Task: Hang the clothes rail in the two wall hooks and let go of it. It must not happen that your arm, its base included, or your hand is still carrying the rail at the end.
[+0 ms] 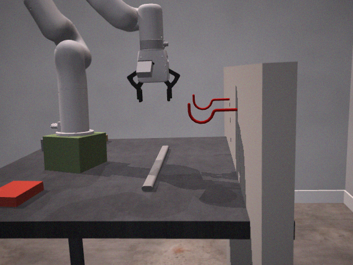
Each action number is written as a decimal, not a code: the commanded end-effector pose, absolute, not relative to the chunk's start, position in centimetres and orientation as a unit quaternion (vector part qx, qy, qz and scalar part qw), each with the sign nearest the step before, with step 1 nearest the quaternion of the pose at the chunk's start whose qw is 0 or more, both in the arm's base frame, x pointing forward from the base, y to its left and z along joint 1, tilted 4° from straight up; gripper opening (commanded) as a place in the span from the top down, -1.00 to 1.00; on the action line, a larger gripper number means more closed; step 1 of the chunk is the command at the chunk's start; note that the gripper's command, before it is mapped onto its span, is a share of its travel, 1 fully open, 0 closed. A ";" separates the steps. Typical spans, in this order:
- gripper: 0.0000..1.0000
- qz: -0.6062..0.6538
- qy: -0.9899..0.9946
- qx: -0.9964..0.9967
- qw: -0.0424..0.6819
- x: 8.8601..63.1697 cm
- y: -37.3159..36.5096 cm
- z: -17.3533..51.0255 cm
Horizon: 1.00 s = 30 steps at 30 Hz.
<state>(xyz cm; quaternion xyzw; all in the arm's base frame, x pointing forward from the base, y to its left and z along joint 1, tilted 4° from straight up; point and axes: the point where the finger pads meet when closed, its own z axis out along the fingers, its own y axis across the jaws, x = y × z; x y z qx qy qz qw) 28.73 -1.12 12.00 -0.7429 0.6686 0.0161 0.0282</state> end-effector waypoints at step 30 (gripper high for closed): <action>-1.00 0.015 0.669 -0.743 0.030 29.0 -0.8 6.9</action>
